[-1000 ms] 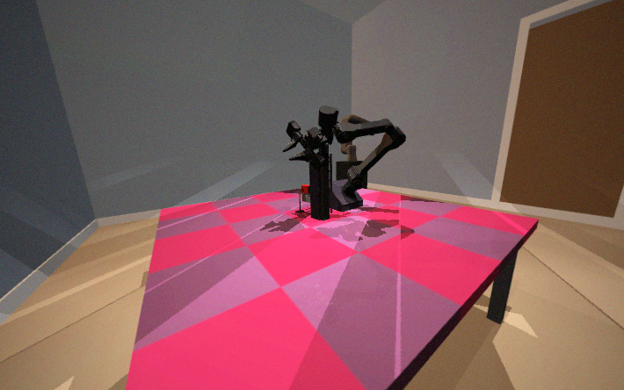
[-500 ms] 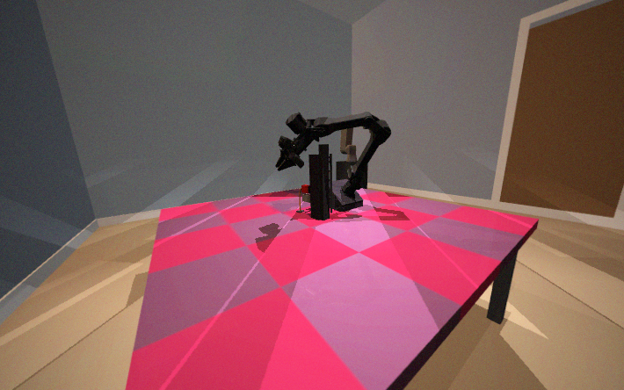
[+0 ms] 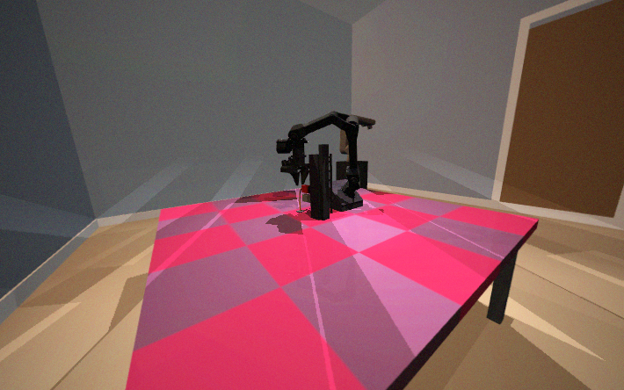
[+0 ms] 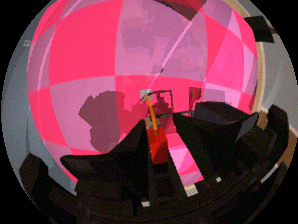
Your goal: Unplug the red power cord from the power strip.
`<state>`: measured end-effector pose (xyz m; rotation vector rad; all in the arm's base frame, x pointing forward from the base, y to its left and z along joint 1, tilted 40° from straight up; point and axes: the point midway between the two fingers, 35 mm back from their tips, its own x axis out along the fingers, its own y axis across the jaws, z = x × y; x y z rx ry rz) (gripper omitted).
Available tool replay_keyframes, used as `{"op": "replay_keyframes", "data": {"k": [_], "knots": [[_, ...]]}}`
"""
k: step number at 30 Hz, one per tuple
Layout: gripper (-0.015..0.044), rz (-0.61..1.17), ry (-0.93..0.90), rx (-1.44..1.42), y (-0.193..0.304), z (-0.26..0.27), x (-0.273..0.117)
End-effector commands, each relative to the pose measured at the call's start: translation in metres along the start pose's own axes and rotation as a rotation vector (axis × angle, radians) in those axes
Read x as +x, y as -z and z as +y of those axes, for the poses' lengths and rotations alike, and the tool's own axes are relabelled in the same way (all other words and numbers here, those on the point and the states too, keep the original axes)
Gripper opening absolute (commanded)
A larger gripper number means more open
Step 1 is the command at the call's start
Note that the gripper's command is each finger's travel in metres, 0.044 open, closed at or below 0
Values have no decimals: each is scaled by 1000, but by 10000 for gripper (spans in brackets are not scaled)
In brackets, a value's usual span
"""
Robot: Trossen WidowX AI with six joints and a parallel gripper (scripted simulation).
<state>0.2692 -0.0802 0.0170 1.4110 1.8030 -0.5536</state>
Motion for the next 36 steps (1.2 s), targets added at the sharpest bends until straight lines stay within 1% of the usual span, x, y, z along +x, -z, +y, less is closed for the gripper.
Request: {"op": "replay_keyframes", "data": {"k": [1,29,36], "knots": [[160,13,-3,26,1,2,-3],[160,16,-3,27,40,3,-3],[160,16,-3,27,42,3,-1]]}}
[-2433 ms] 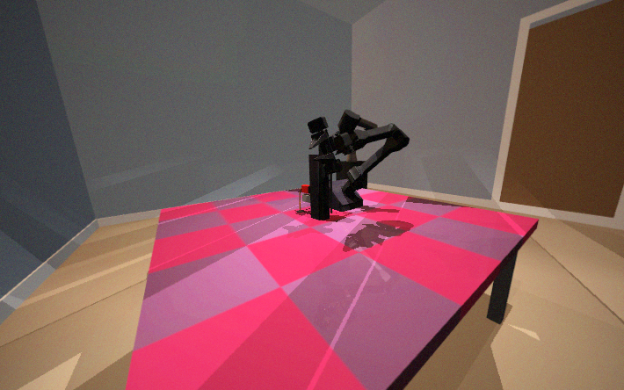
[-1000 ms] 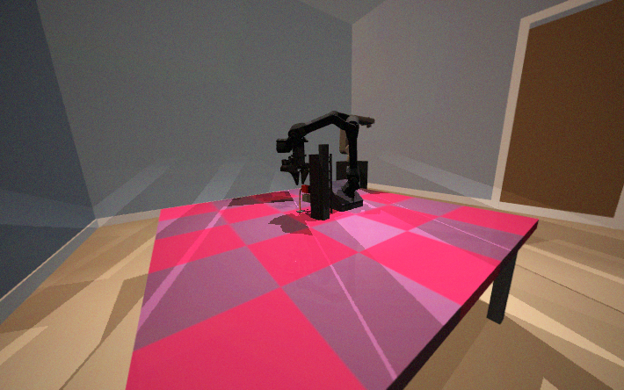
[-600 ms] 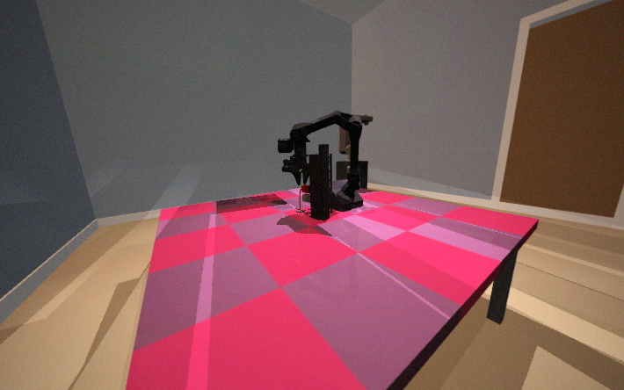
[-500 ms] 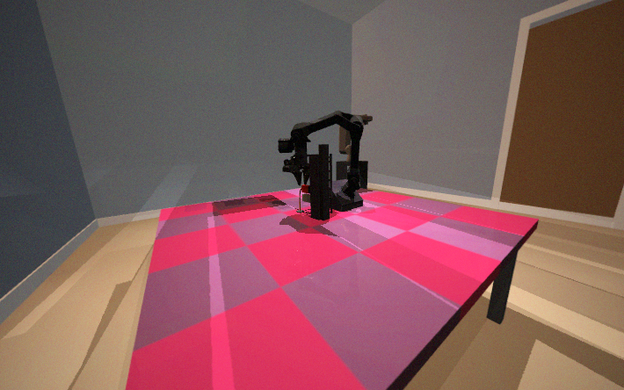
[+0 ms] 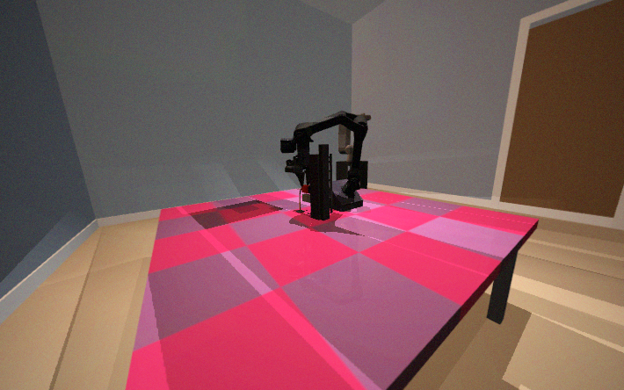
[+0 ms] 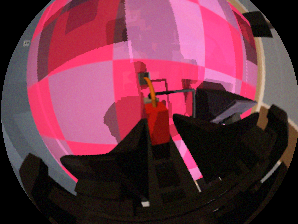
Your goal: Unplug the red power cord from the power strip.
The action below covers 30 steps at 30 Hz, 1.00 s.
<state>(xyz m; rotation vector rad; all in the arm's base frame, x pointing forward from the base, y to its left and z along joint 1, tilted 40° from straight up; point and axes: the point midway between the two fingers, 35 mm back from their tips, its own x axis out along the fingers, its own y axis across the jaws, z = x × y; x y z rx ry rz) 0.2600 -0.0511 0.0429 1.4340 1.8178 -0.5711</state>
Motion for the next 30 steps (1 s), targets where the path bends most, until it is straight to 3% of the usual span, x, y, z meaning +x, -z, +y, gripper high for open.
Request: {"op": "replay_keyframes", "data": {"k": [1,8,11,21,30], "knots": [[160,0,-7,1,2,0,2],[160,0,-7,0,2,1,10],[81,-1,-1,-2,1,0,8],[0,-1,-1,-2,1,0,8],[0,-3,-2,-2,-11,2,8]]}}
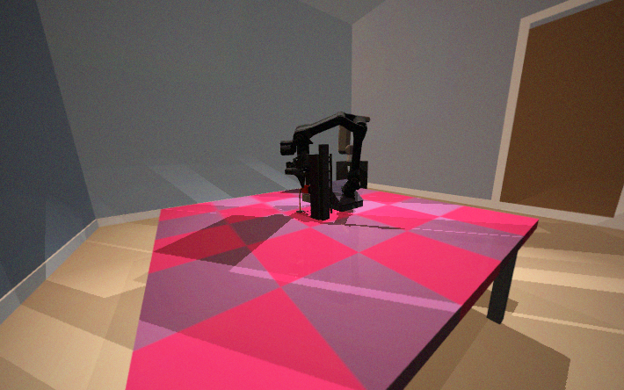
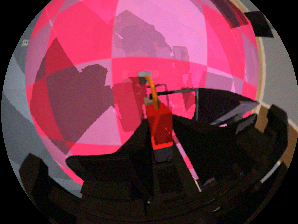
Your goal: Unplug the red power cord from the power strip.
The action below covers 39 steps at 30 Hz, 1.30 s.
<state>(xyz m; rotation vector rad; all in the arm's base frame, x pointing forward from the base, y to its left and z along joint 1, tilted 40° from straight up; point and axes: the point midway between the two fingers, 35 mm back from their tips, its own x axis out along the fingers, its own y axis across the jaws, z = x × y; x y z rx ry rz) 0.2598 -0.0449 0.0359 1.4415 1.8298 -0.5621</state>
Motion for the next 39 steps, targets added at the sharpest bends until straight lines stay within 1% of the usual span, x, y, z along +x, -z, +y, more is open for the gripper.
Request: {"op": "replay_keyframes", "data": {"k": [1,22,26,34,37,39], "knots": [[0,-18,-3,-2,-12,1,-2],[0,-20,-5,-1,-46,1,-6],[105,-18,-8,0,-38,1,-2],[315,-18,-8,0,-38,1,-2],[394,-19,-8,0,-49,2,-6],[440,-21,-8,-1,-64,2,-10]]}}
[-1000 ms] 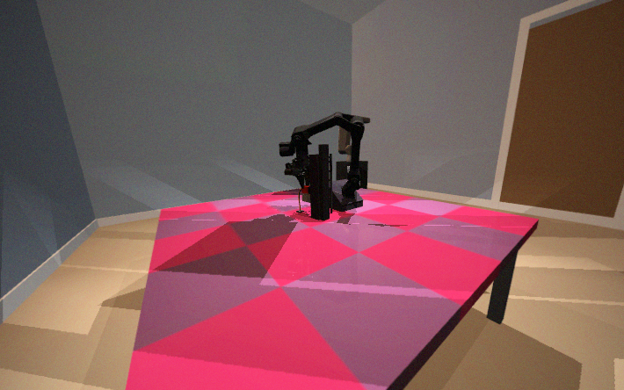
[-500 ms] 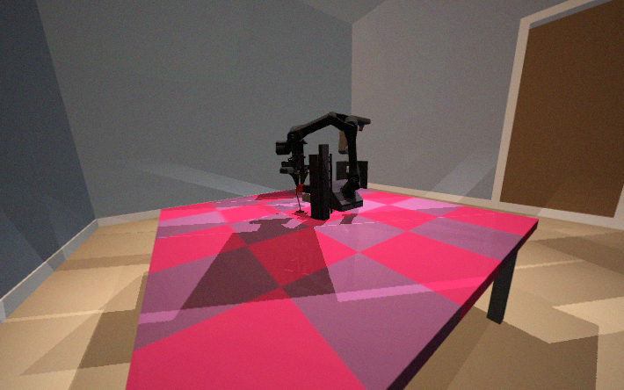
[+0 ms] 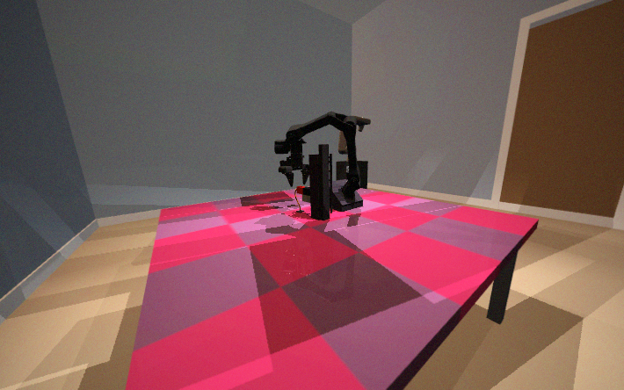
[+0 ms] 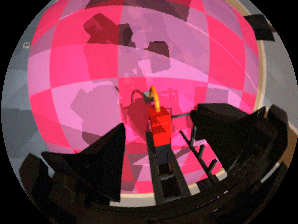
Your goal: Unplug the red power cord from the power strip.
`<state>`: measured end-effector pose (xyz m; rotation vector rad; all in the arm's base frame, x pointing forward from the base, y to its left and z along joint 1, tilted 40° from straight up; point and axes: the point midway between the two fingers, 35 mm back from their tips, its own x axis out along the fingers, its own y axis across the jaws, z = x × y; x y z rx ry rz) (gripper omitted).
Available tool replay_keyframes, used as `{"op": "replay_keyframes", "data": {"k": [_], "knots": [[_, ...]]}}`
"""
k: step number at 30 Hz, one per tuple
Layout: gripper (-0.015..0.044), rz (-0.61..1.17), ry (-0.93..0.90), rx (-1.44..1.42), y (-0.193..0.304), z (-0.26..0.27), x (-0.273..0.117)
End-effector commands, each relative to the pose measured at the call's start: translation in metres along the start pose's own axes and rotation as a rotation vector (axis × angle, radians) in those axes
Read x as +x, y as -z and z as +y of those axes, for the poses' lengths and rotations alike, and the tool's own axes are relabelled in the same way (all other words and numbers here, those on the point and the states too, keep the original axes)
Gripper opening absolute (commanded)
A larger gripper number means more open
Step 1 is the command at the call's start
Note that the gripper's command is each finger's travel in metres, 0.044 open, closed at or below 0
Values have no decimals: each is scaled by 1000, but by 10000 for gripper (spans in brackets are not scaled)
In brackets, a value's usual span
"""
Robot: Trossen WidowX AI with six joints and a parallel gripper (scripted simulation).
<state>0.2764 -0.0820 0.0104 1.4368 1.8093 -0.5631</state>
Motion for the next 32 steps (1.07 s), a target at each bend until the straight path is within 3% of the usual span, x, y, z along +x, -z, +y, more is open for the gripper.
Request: {"op": "replay_keyframes", "data": {"k": [1,5,32], "knots": [[440,-4,1,4,-26,-1,-5],[440,-6,1,4,-50,-3,-9],[440,-6,1,4,-50,-3,-9]]}}
